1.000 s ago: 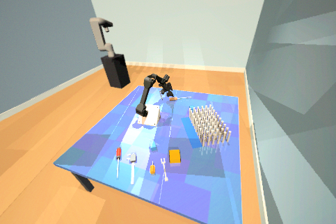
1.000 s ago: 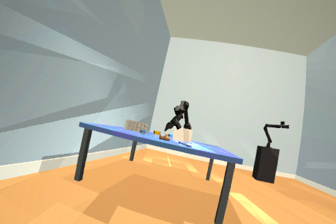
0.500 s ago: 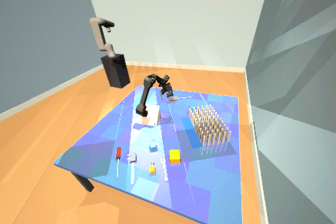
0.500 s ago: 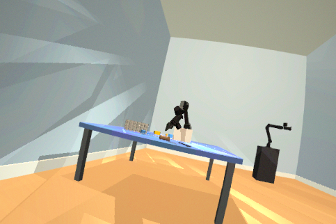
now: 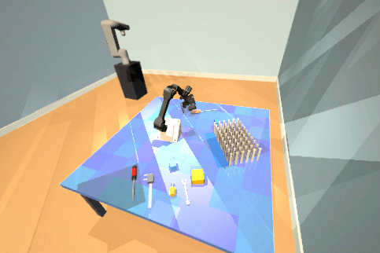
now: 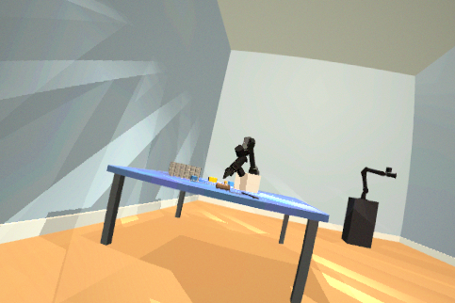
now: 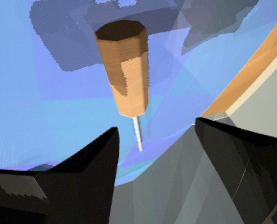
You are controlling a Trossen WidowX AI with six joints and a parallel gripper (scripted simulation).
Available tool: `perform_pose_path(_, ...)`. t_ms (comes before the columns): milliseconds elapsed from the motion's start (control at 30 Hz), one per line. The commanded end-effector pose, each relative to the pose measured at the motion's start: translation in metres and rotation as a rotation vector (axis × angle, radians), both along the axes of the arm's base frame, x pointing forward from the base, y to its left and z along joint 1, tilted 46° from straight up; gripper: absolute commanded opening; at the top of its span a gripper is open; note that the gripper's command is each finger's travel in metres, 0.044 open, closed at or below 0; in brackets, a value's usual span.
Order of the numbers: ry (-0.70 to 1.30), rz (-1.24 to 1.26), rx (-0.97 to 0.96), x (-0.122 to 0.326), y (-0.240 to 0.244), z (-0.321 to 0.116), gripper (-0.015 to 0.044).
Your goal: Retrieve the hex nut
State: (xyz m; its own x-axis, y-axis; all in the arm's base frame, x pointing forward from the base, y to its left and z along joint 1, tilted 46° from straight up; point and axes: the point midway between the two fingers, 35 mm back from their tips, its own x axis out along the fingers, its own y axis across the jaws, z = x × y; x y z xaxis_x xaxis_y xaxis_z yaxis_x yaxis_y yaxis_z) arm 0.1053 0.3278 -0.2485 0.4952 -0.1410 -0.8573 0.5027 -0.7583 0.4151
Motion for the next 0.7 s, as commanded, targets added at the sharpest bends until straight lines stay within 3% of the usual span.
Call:
perform_pose_path(0,0.002,0.001,-0.013,0.001,-0.009,-0.007,0.0280)
perform_pose_path(667,0.003,0.003,-0.015,0.007,-0.031,-0.030,0.0280)
